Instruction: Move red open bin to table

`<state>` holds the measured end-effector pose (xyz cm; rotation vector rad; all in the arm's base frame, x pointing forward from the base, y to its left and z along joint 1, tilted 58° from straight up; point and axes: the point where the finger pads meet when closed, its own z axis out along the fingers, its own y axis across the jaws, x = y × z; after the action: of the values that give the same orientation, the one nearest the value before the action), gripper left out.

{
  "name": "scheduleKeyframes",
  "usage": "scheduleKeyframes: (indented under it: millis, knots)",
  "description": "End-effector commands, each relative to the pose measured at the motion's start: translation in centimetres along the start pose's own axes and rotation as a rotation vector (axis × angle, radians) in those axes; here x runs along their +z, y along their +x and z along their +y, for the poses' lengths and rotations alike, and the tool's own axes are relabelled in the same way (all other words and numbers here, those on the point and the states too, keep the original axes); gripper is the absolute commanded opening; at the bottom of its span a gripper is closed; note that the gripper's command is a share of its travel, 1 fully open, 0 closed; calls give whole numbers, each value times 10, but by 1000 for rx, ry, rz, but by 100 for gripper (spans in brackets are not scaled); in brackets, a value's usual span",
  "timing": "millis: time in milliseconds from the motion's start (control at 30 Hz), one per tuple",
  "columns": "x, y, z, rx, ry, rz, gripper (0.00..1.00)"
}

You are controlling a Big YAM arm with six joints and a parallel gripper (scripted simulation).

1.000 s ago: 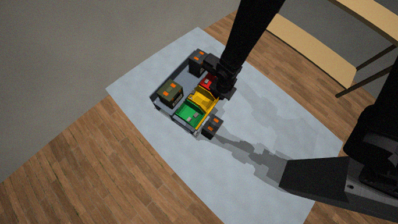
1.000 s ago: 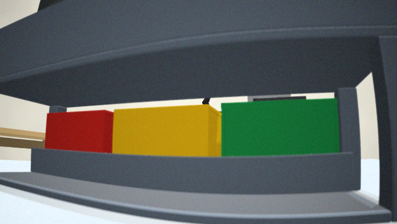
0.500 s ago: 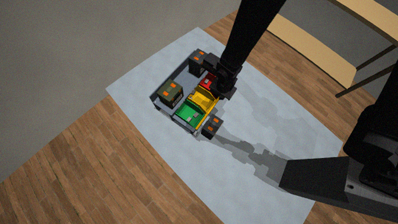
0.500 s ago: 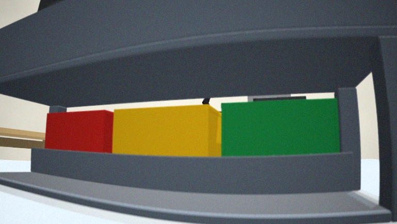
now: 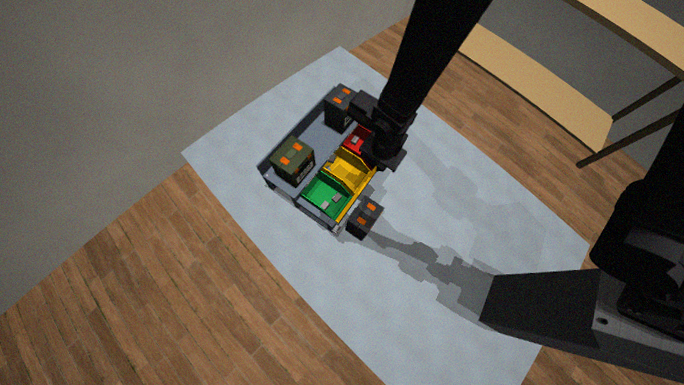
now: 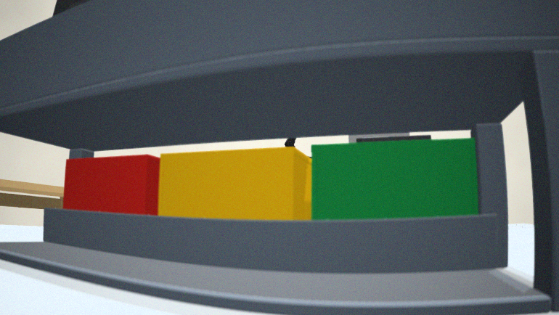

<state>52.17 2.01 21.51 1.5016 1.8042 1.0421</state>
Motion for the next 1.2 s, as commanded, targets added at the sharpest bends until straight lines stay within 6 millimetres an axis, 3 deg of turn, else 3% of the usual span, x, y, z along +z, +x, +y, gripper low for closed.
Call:
scheduleKeyframes:
  millis: [0,667,1167]
  knots:
    - [-12,-4,7,-7,-20,-8,0]
    - [-12,-5,3,-11,-37,-10,0]
    - [-11,-6,-25,-11,-36,-12,0]
